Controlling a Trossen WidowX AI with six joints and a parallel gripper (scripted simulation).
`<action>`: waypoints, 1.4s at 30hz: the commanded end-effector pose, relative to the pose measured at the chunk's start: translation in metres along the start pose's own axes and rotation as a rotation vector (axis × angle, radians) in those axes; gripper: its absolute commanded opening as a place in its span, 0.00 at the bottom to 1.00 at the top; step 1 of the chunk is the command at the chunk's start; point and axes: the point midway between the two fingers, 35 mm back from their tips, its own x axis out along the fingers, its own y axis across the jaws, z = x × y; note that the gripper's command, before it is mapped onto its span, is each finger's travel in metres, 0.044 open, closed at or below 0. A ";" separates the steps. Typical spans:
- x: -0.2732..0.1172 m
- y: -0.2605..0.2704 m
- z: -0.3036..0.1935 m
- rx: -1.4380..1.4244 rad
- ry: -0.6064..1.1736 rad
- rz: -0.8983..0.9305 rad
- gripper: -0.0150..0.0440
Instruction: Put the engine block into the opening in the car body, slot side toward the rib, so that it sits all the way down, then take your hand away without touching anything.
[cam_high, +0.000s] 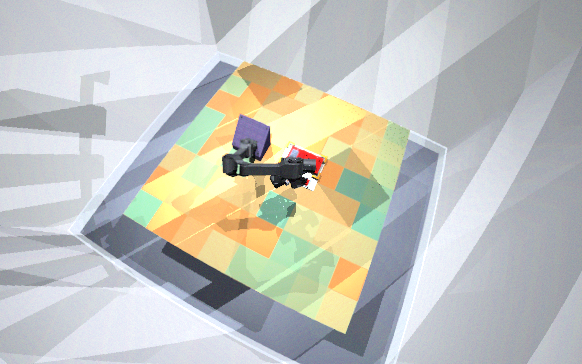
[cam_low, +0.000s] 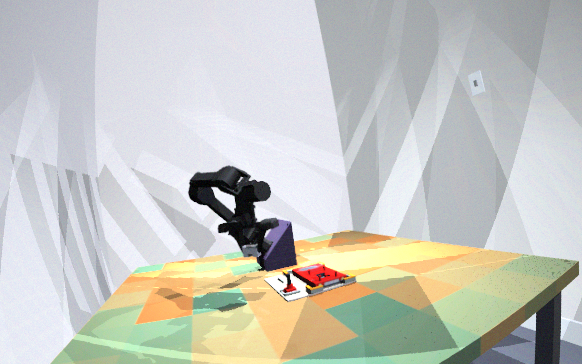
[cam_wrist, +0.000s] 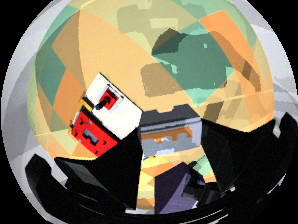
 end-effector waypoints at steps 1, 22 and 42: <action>0.001 0.000 0.000 -0.137 0.001 0.002 0.25; 0.005 0.000 0.000 -0.863 0.000 0.002 0.25; 0.008 0.000 0.000 -1.556 -0.001 0.002 0.25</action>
